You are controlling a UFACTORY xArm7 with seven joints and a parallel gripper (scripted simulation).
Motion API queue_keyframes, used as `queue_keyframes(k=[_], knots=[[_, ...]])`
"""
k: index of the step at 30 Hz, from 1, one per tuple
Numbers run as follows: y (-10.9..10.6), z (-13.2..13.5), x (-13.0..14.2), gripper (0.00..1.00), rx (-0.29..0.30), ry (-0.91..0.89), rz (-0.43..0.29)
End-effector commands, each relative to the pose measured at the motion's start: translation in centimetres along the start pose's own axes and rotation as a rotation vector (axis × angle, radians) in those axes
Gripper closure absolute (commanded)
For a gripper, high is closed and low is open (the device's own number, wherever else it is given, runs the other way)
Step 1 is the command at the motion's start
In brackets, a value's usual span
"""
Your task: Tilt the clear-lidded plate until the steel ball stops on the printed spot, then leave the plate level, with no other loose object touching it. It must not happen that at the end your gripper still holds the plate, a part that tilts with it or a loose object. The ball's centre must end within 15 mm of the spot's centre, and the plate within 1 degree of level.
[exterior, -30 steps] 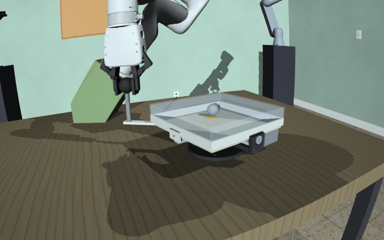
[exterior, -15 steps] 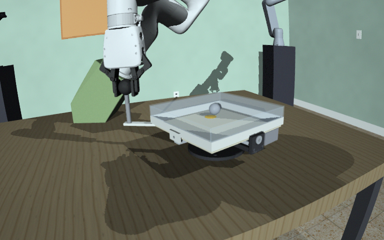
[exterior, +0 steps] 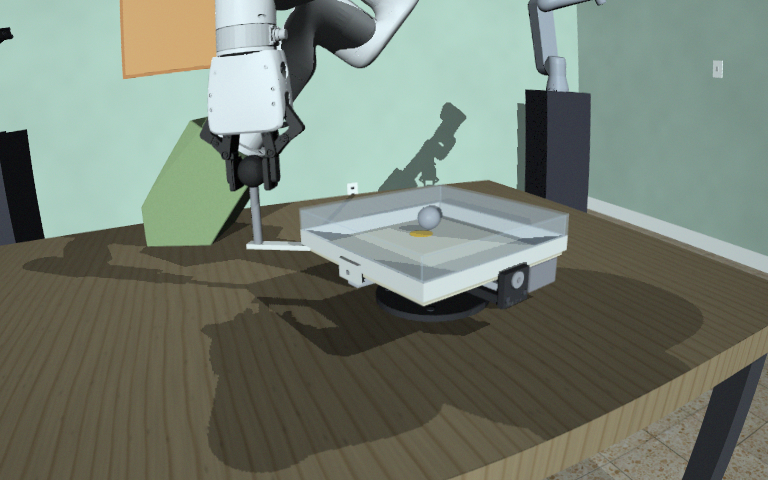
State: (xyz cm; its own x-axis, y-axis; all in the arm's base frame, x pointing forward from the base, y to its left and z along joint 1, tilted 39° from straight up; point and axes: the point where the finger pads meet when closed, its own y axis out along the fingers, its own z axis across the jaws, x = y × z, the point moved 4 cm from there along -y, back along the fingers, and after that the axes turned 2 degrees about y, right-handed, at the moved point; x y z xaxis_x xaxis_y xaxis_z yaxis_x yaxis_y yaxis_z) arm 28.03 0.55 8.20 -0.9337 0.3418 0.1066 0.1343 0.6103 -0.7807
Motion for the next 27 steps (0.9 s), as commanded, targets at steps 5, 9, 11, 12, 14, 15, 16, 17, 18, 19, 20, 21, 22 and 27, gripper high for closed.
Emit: queue_keyframes(k=[5, 9, 11, 12, 14, 15, 16, 17, 18, 19, 20, 21, 22, 27], knots=[[-0.22, -0.05, -0.24, 1.00, -0.001, 0.000, 0.007], [-0.13, -0.02, -0.45, 1.00, -0.001, 0.000, 0.007], [-0.09, 0.00, -0.48, 1.00, -0.001, 0.000, 0.007], [-0.07, 0.01, -0.50, 1.00, -0.001, 0.000, 0.007], [-0.03, 0.03, -0.54, 1.00, -0.001, 0.000, 0.007], [-0.01, 0.03, -0.55, 1.00, -0.001, 0.000, 0.007], [-0.01, 0.03, -0.55, 1.00, -0.001, 0.000, 0.007], [-0.01, 0.03, -0.55, 1.00, -0.001, 0.000, 0.007], [-0.01, 0.03, -0.55, 1.00, -0.001, 0.000, 0.007], [-0.01, 0.03, -0.55, 1.00, -0.001, 0.000, 0.007], [-0.01, 0.03, -0.55, 1.00, -0.001, 0.000, 0.007], [-0.01, 0.03, -0.55, 1.00, -0.001, 0.000, 0.007], [-0.01, 0.03, -0.55, 1.00, -0.001, 0.000, 0.007], [-0.18, -0.03, -0.30, 1.00, -0.001, 0.000, 0.007]])
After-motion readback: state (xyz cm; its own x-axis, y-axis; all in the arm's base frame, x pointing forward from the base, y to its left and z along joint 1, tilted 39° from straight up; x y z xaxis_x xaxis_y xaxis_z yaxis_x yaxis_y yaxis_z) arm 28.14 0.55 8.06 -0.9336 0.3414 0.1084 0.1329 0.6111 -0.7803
